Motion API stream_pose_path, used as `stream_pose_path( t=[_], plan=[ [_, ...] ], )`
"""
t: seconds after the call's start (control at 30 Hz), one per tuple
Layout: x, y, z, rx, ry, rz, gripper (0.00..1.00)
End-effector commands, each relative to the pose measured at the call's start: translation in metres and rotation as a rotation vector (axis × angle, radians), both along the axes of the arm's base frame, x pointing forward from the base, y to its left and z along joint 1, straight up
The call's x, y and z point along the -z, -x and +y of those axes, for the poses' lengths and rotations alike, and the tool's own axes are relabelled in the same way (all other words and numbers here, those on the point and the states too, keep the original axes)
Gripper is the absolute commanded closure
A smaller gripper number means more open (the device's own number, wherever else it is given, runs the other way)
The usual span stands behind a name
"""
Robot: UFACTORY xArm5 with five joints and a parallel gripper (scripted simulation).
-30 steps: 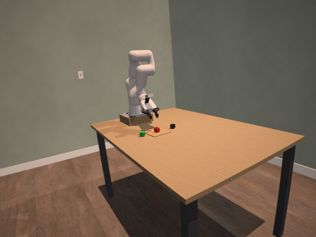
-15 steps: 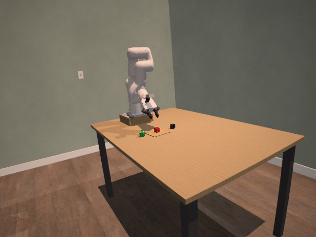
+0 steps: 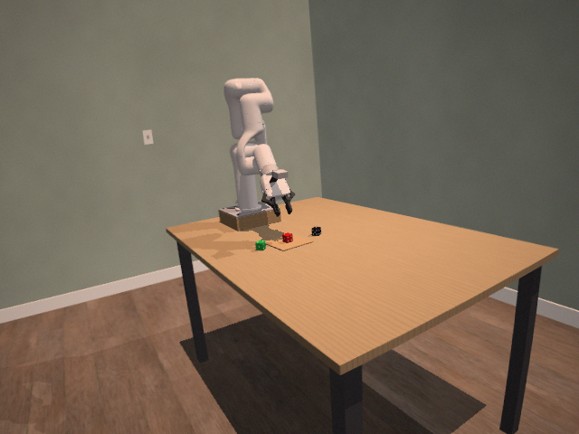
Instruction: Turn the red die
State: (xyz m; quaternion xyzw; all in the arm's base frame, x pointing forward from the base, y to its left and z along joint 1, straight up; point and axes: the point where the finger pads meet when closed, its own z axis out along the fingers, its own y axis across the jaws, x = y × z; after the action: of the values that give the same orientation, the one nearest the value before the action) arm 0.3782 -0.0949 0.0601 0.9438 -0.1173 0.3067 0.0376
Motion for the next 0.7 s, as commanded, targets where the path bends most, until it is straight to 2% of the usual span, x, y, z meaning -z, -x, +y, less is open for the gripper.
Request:
stream_pose_path(
  t=[0.0,0.1,0.13,0.17,0.2,0.27,0.37,0.4,0.53,0.57,0.67],
  plan=[
    [-0.001,-0.009,-0.002,0.0,-0.042,0.167,0.53],
    [-0.004,-0.011,-0.003,0.0,-0.053,0.212,0.53],
    [-0.004,-0.014,-0.003,0.0,-0.063,0.251,0.53],
    [-0.004,-0.014,-0.003,0.0,-0.063,0.252,0.53],
    [-0.005,-0.016,-0.004,0.0,-0.073,0.291,0.53],
    [-0.005,-0.016,-0.004,0.0,-0.073,0.291,0.53],
    [-0.008,-0.021,-0.005,0.0,-0.1,0.399,0.53],
    [-0.008,-0.021,-0.005,0.0,-0.101,0.401,0.53],
    [-0.011,-0.027,-0.007,0.0,-0.13,0.517,0.53],
    [-0.011,-0.027,-0.007,0.0,-0.13,0.519,0.53],
    [-0.012,-0.03,-0.008,0.0,-0.144,0.575,0.53]
  ],
)
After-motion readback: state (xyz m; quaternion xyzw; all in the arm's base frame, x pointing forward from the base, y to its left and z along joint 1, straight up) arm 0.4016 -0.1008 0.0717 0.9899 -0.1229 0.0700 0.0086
